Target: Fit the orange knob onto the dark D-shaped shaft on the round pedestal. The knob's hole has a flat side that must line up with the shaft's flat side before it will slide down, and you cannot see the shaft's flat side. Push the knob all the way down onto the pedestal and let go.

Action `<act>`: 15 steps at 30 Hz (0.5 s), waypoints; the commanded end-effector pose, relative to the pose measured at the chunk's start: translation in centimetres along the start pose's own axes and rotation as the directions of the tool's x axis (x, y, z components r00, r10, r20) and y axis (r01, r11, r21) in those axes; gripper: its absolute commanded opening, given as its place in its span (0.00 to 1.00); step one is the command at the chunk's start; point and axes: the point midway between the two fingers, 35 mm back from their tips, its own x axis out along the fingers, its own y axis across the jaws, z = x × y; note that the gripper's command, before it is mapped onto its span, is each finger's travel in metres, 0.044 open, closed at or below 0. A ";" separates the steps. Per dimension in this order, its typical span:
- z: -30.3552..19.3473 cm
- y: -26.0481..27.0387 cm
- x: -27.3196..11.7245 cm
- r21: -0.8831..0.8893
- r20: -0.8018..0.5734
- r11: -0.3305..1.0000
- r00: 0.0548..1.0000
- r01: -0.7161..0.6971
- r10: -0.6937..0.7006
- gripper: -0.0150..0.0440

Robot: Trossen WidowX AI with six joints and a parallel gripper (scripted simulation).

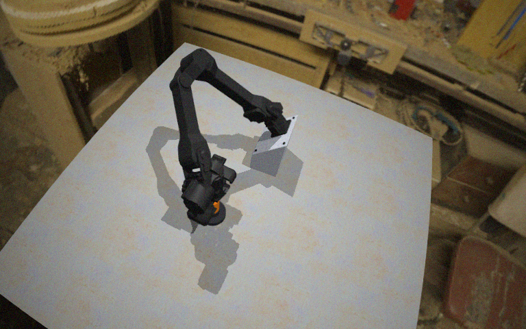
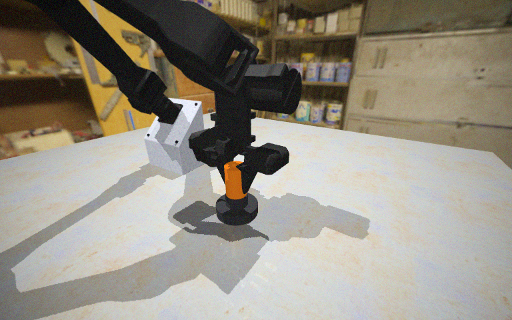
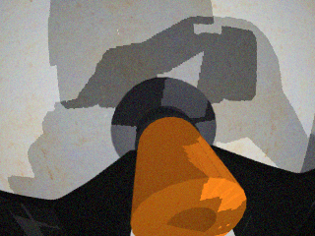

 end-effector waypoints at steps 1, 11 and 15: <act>0.0 0.0 0.0 -0.001 0.000 1.000 1.000 0.000 0.000 0.25; 0.0 0.0 0.0 -0.001 0.000 1.000 1.000 0.000 0.000 0.61; 0.0 0.0 0.0 -0.001 0.000 1.000 1.000 0.000 0.000 0.79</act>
